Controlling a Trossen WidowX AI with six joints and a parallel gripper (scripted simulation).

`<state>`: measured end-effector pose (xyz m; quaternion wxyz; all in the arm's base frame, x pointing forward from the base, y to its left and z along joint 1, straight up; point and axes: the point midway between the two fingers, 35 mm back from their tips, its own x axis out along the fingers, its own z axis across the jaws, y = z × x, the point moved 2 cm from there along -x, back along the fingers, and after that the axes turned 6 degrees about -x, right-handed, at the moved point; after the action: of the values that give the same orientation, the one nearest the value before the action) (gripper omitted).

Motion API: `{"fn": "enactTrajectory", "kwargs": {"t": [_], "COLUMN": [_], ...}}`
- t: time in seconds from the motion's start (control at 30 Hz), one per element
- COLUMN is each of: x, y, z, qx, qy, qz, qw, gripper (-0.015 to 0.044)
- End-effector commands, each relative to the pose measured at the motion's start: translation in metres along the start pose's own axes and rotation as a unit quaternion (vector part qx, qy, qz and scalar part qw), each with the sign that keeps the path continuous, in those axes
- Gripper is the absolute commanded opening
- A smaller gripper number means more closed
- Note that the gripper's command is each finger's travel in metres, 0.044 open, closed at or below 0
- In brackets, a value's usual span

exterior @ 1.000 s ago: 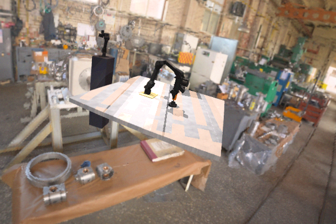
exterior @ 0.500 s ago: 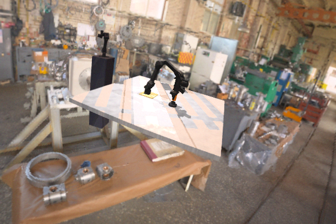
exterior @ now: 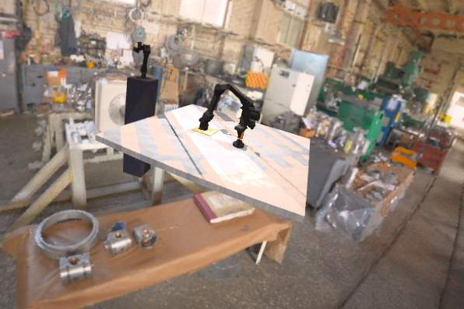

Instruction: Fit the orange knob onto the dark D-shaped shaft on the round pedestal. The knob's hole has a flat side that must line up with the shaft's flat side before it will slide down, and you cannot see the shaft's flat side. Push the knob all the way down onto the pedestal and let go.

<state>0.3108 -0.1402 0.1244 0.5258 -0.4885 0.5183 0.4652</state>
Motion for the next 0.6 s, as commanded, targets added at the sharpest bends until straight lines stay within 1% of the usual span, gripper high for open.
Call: {"fn": "enactTrajectory", "kwargs": {"t": [0.0, 0.23, 0.43, 0.57], "x": [0.0002, -0.0051, -0.0041, -0.0017], "y": [-0.0003, -0.0010, -0.0011, -0.0001], "z": [-0.0001, -0.0001, -0.0006, -0.0005], "qx": [0.000, -0.005, -0.100, -0.105], "qy": [0.001, 0.001, 0.001, 0.001], "qz": [-0.001, -0.001, -0.001, -0.001], "qw": [1.000, 1.000, 0.995, 0.994], "gripper": [0.0000, 0.0000, 0.0000, 0.0000]}}
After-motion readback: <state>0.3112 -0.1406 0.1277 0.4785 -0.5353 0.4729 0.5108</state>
